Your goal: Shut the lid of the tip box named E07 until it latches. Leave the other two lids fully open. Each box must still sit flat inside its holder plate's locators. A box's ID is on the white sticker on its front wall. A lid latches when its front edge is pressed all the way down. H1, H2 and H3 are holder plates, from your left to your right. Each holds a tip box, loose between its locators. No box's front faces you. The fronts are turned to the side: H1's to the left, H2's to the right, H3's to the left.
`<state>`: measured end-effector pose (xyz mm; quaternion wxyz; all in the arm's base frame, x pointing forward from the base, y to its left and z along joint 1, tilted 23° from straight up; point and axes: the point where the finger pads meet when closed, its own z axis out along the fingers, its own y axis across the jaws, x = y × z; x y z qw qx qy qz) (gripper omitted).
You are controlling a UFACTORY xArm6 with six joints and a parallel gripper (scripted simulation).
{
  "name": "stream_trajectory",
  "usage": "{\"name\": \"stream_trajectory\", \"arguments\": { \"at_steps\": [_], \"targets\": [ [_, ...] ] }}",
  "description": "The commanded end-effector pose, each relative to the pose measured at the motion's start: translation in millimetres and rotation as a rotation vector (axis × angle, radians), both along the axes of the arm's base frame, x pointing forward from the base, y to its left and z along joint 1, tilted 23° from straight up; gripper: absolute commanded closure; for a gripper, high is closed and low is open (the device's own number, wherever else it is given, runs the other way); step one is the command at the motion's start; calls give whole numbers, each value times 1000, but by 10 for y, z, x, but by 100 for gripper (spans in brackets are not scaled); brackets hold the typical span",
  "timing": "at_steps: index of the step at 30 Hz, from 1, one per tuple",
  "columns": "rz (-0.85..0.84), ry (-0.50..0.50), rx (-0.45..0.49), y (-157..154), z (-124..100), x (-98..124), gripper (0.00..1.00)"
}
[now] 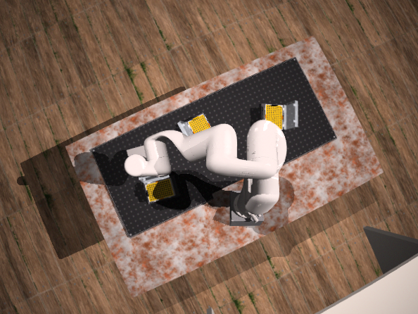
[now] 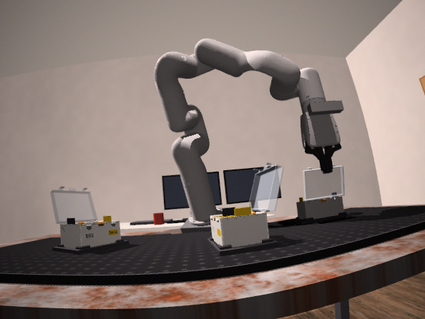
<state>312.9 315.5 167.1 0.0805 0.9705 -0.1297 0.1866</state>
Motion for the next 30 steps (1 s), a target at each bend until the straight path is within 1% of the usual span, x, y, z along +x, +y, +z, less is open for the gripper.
{"name": "stream_trajectory", "arguments": {
  "at_steps": [1, 30],
  "targets": [
    [1, -2, 3, 22, 5, -33, 100],
    [1, -2, 4, 104, -81, -345, 100]
  ]
}}
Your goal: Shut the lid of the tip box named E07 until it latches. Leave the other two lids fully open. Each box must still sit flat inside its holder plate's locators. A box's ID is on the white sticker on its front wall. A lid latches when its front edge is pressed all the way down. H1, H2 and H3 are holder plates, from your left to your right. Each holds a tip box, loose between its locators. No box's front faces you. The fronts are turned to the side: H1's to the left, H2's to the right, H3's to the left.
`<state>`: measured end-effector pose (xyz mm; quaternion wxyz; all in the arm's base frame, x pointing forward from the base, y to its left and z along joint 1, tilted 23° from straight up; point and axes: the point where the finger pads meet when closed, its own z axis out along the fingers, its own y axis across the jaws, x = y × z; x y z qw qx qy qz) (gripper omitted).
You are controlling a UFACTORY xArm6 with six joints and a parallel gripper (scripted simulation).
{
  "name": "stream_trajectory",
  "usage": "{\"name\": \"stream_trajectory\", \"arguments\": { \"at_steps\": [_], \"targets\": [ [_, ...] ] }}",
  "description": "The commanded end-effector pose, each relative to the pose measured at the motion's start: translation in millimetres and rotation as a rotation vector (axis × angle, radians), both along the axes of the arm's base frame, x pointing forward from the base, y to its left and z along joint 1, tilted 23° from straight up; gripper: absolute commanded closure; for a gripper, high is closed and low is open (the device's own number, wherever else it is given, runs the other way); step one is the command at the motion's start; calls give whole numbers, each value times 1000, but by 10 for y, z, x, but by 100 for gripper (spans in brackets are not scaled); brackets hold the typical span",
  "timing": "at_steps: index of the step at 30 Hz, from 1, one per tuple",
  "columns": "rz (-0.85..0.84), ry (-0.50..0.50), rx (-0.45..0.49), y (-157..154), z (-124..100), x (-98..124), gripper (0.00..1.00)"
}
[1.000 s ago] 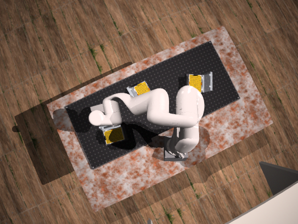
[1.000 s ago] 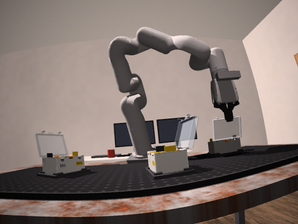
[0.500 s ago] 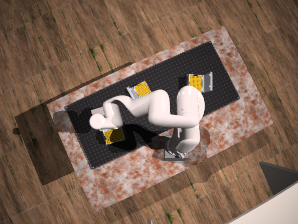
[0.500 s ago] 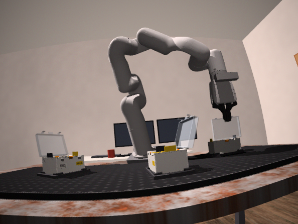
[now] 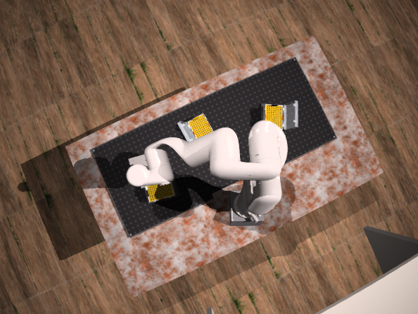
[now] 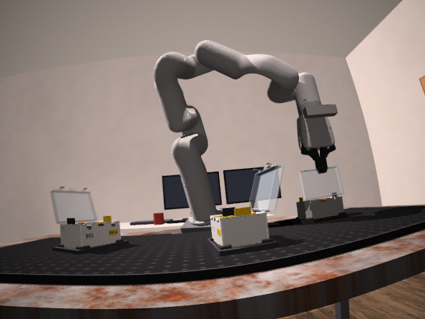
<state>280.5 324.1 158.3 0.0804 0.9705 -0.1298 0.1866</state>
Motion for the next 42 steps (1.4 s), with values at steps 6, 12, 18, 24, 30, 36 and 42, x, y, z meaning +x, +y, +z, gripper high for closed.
{"name": "stream_trajectory", "arguments": {
  "at_steps": [6, 12, 18, 24, 30, 36, 42],
  "targets": [
    [1, -2, 3, 39, -13, -96, 100],
    [1, -2, 3, 52, -27, -146, 100],
    [1, -2, 4, 68, -43, -207, 100],
    [1, -2, 3, 68, -43, -207, 100],
    [1, -2, 4, 68, -43, -207, 100],
    [1, -2, 4, 72, -26, -214, 100],
    [1, -2, 4, 97, 85, -256, 100]
  ]
}}
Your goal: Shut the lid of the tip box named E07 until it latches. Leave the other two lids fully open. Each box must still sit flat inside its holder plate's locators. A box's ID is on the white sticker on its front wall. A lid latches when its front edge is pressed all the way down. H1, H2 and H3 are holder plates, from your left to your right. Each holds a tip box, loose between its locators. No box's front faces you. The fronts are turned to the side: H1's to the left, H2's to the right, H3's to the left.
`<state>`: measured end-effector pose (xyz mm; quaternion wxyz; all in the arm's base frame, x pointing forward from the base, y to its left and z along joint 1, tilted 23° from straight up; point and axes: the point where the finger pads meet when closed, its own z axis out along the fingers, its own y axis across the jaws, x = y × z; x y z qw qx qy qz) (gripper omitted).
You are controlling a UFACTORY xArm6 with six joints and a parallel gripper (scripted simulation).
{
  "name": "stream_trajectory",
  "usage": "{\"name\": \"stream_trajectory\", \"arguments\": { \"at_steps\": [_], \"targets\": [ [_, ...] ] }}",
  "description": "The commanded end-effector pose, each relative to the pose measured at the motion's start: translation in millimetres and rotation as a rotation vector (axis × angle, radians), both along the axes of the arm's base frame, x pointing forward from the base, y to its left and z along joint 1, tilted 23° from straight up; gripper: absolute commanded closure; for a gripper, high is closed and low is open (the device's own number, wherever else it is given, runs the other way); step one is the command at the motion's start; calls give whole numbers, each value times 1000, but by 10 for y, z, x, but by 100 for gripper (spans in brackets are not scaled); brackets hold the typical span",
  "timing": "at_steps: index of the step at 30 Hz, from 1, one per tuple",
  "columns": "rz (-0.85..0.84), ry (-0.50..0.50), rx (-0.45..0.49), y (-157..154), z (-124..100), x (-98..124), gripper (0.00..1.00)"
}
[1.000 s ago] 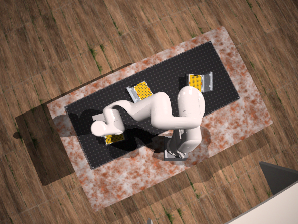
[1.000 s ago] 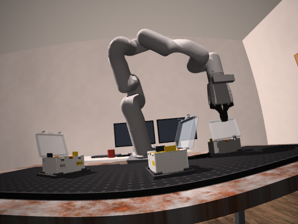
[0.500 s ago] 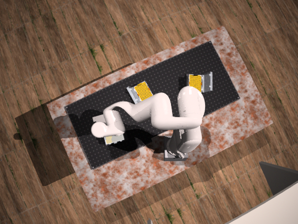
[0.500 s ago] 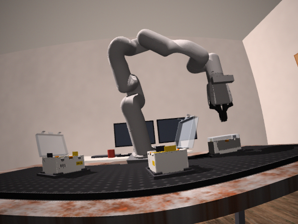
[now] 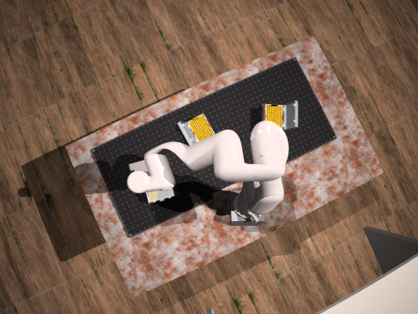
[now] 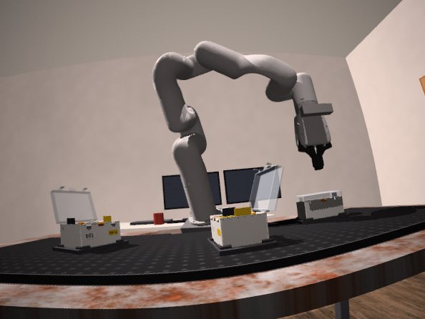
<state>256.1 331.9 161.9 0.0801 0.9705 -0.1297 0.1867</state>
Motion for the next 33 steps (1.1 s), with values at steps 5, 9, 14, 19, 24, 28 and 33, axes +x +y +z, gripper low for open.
{"name": "stream_trajectory", "arguments": {
  "at_steps": [5, 9, 14, 19, 24, 28, 33],
  "targets": [
    [1, -1, 3, 31, 104, -32, 100],
    [1, -1, 3, 47, 178, -59, 100],
    [1, -1, 3, 67, 270, -94, 100],
    [1, -1, 3, 87, 361, -128, 100],
    [1, -1, 3, 100, 416, -149, 100],
    [1, -1, 3, 102, 425, -152, 100],
    [1, -1, 3, 102, 426, -152, 100]
  ]
}}
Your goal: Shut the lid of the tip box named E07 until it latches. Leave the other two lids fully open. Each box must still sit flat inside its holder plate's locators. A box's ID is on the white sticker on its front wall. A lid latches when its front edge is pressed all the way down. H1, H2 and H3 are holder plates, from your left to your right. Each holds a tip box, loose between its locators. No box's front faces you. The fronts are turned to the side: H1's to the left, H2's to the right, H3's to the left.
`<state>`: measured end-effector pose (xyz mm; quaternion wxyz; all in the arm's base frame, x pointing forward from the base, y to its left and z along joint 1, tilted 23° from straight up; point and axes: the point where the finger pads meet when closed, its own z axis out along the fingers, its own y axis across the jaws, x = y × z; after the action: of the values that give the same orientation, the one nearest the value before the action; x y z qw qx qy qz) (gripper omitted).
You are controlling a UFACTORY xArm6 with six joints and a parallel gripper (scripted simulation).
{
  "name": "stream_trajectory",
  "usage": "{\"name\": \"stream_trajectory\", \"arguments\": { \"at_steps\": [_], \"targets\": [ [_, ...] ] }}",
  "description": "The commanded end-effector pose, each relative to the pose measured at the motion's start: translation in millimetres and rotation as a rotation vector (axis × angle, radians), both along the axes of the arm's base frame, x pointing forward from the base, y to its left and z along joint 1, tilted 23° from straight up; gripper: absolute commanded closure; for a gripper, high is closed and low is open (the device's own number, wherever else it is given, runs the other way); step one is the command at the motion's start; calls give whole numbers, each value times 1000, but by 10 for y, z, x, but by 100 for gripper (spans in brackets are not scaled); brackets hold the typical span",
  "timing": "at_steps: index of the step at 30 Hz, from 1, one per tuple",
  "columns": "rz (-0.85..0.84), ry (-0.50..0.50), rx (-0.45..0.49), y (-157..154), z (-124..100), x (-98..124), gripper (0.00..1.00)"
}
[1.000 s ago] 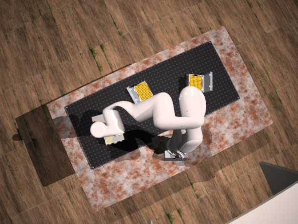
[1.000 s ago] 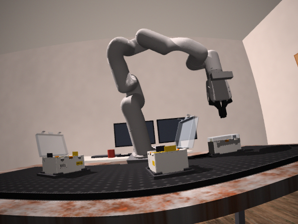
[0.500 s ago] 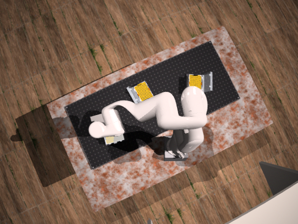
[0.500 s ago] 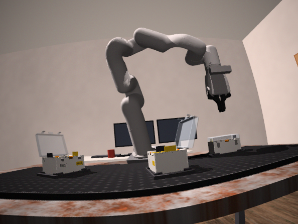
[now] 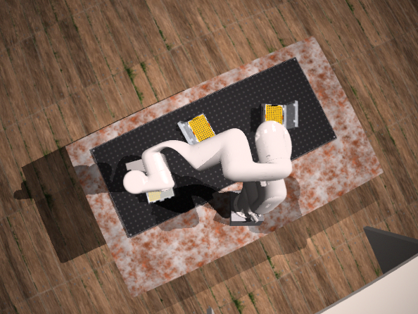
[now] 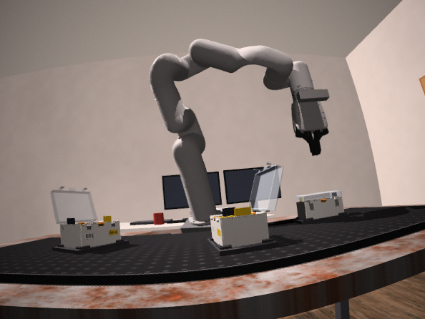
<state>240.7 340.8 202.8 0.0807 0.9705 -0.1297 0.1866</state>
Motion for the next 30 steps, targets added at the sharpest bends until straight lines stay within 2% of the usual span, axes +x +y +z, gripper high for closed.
{"name": "stream_trajectory", "arguments": {
  "at_steps": [1, 27, 30],
  "targets": [
    [1, -2, 4, 13, 17, 2, 100],
    [1, -2, 4, 12, 16, 2, 100],
    [1, -2, 4, 13, -57, -28, 100]
  ]
}}
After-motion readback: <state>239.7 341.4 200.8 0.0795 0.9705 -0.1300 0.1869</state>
